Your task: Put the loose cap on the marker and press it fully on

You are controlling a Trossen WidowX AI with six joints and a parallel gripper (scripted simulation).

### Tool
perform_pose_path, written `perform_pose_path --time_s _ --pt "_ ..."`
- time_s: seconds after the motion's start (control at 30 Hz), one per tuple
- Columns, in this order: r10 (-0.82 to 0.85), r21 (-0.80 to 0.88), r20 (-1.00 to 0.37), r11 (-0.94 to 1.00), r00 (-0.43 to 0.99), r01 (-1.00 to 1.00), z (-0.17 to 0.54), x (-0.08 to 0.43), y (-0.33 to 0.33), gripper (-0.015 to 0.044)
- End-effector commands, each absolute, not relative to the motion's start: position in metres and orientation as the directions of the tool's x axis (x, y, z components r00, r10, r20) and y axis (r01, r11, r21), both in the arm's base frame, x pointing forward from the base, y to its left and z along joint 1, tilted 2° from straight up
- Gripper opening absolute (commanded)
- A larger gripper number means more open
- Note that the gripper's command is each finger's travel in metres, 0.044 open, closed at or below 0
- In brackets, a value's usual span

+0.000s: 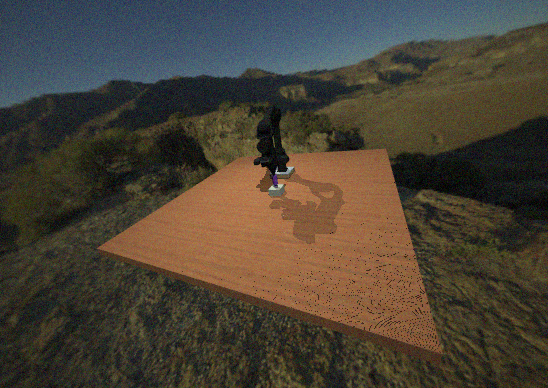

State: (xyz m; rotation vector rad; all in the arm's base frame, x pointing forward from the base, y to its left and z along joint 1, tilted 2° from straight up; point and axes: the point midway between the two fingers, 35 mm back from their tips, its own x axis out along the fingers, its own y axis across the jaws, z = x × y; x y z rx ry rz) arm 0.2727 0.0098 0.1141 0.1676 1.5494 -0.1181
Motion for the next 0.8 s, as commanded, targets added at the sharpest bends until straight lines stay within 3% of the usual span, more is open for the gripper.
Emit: perform_pose_path --time_s 0.0,0.3,0.47,0.77 --pt "0.030 0.033 -0.999 0.983 0.020 0.181 0.115 0.273 0.010 0.0000" --pt "0.030 0.033 -0.999 0.983 0.019 0.181 0.197 0.274 0.007 0.0000" --pt "0.030 0.033 -0.999 0.983 0.019 0.181 0.204 0.272 0.007 0.0000" --pt "0.030 0.033 -0.999 0.983 0.019 0.181 0.204 0.272 0.007 0.0236"
